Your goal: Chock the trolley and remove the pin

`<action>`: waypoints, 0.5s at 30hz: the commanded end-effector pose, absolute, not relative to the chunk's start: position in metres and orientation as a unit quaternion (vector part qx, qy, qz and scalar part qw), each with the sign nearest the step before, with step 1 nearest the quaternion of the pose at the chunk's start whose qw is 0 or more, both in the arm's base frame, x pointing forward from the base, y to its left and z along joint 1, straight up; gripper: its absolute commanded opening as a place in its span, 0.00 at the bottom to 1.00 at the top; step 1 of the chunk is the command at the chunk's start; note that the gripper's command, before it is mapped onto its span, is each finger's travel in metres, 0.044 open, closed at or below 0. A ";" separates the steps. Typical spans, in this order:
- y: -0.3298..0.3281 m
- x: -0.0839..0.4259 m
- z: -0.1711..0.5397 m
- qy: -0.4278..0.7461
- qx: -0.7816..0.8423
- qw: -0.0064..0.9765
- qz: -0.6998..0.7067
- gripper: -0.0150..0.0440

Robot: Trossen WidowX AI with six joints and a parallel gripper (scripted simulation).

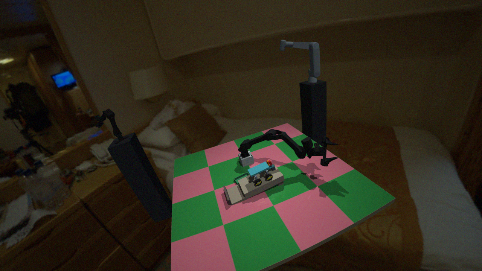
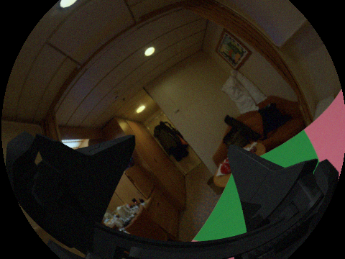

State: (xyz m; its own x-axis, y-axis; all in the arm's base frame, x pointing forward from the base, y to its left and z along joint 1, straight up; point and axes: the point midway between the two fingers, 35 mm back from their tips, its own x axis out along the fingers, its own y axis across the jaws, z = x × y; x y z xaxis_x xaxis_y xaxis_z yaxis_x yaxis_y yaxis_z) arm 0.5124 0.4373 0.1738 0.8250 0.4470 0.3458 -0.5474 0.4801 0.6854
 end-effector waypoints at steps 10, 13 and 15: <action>0.426 0.510 0.170 0.087 0.430 0.863 0.250 0.58; 0.417 0.504 0.166 0.138 0.434 0.860 0.229 0.58; 0.410 0.499 0.163 0.171 0.437 0.857 0.213 0.58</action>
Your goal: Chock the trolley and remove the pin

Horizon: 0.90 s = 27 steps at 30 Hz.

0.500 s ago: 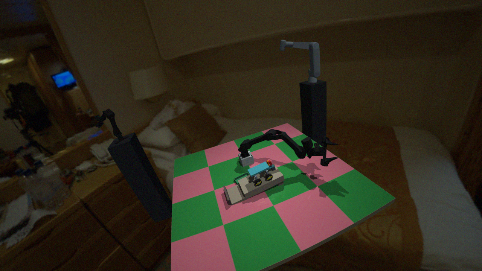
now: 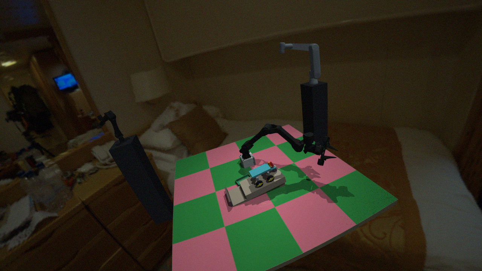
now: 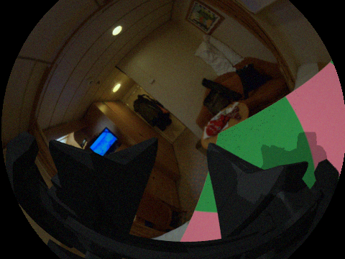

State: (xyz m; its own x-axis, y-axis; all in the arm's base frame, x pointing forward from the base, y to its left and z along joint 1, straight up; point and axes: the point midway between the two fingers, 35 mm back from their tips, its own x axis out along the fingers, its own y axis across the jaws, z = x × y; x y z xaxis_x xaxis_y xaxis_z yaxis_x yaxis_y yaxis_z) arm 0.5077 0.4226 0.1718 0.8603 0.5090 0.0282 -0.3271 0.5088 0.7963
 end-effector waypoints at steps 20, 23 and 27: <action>0.293 0.380 0.118 0.454 0.446 0.771 -0.029 0.58; 0.270 0.353 0.112 0.486 0.443 0.750 -0.076 0.58; 0.238 0.315 0.104 0.522 0.437 0.719 -0.142 0.58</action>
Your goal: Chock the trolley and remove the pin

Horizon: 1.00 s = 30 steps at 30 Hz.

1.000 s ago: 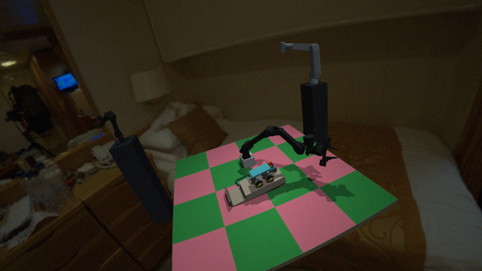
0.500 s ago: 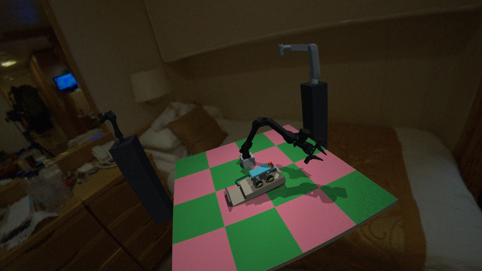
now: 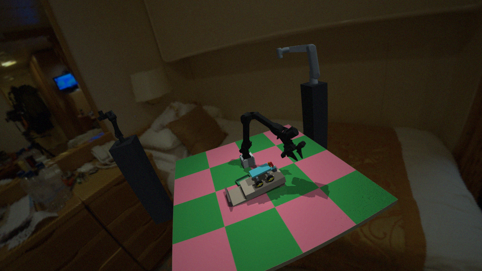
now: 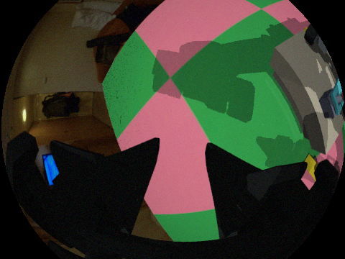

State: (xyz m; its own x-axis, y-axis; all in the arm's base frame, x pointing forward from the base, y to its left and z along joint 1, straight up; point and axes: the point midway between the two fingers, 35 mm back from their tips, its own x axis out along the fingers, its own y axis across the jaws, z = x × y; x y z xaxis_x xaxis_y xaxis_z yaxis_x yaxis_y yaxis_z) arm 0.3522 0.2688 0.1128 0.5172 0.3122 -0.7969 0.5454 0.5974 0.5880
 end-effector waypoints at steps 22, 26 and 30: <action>0.127 0.170 0.090 0.590 0.393 0.595 -0.379 0.58; 0.128 0.172 0.080 0.590 0.393 0.595 -0.379 0.58; 0.128 0.173 0.066 0.590 0.393 0.595 -0.379 0.58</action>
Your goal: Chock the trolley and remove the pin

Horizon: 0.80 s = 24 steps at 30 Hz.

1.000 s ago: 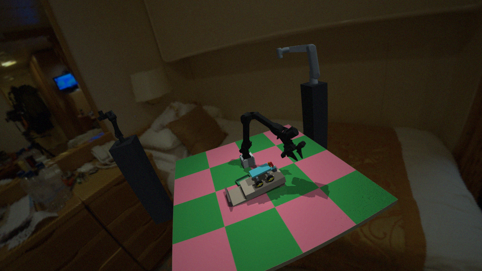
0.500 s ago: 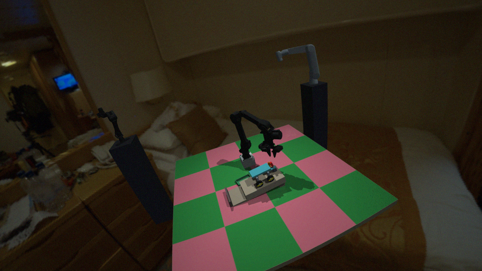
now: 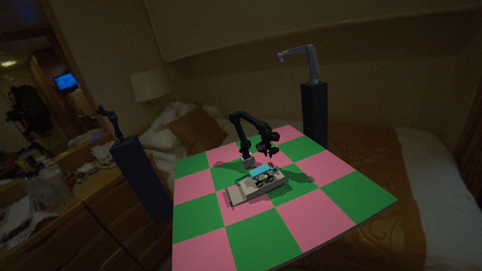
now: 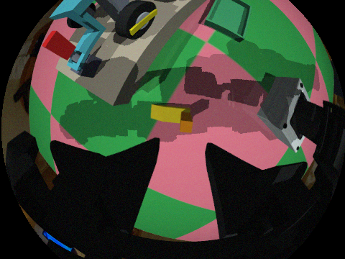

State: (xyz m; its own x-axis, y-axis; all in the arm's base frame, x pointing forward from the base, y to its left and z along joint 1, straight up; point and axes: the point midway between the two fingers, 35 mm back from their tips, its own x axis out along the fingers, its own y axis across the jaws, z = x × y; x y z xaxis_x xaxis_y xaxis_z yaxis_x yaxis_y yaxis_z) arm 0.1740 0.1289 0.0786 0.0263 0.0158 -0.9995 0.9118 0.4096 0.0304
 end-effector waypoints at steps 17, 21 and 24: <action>0.128 0.171 0.038 0.590 0.393 0.595 -0.379 0.58; 0.128 0.172 0.031 0.590 0.393 0.595 -0.379 0.58; 0.128 0.172 0.027 0.590 0.393 0.595 -0.379 0.58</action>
State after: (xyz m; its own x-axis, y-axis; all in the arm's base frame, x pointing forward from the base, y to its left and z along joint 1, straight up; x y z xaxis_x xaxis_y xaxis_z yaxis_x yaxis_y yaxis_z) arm 0.1727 0.1281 0.0339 0.0216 0.0128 -0.9997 0.9126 0.4081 0.0249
